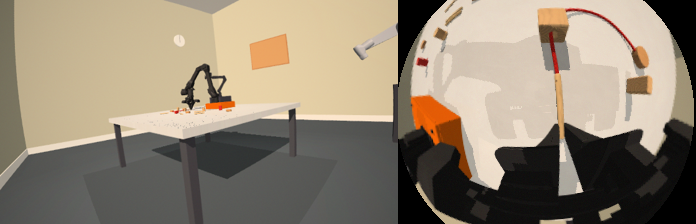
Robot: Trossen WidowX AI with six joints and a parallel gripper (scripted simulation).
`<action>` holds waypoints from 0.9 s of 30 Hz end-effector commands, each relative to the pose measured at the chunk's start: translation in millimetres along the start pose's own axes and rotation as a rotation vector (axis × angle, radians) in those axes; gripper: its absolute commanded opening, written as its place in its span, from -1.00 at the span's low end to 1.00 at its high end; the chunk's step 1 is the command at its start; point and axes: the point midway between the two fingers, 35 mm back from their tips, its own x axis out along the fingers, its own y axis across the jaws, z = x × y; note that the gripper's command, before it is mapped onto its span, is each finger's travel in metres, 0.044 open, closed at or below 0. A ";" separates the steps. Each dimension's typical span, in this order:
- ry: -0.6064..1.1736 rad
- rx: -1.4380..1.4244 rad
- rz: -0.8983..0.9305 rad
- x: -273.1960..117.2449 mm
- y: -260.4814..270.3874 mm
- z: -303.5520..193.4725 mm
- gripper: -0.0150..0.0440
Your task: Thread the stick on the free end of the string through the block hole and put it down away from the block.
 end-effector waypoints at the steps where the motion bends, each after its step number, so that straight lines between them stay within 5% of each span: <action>1: 0.006 -0.003 0.003 2.5 0.5 -1.9 -0.49; 27: 0.000 0.000 0.000 0.0 0.0 0.0 -0.40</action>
